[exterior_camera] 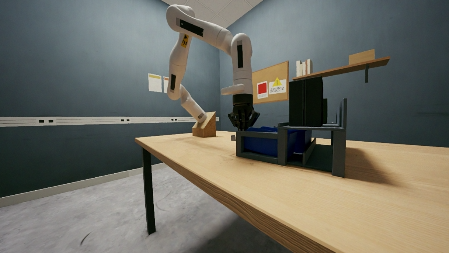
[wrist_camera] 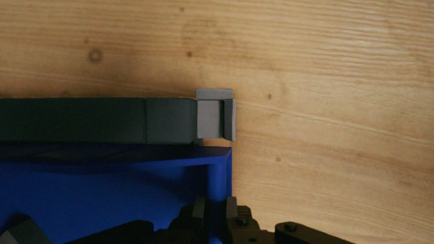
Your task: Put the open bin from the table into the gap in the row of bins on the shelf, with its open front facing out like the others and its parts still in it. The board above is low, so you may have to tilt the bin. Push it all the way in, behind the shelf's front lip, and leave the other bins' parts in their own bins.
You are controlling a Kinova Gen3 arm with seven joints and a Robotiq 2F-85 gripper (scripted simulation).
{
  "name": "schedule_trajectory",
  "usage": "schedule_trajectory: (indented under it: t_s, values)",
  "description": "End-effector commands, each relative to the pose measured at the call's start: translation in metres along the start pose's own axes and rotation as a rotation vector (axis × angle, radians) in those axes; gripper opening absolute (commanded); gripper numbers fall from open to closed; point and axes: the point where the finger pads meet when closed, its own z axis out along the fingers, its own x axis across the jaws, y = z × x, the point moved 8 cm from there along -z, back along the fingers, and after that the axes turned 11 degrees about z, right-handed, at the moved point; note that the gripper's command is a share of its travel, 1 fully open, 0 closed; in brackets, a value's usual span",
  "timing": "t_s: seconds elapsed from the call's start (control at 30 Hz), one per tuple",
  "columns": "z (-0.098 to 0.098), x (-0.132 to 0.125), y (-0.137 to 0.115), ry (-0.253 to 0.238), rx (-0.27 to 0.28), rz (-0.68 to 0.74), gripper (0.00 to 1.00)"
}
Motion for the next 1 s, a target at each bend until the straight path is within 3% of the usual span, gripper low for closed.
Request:
schedule_trajectory:
  t_s: [0.0, 0.97]
  values:
    - [-0.002, -0.001, 0.001, -0.004, -0.001, 0.000, 0.10]
    - [-0.002, -0.020, 0.004, -0.004, -0.001, 0.000, 0.10]
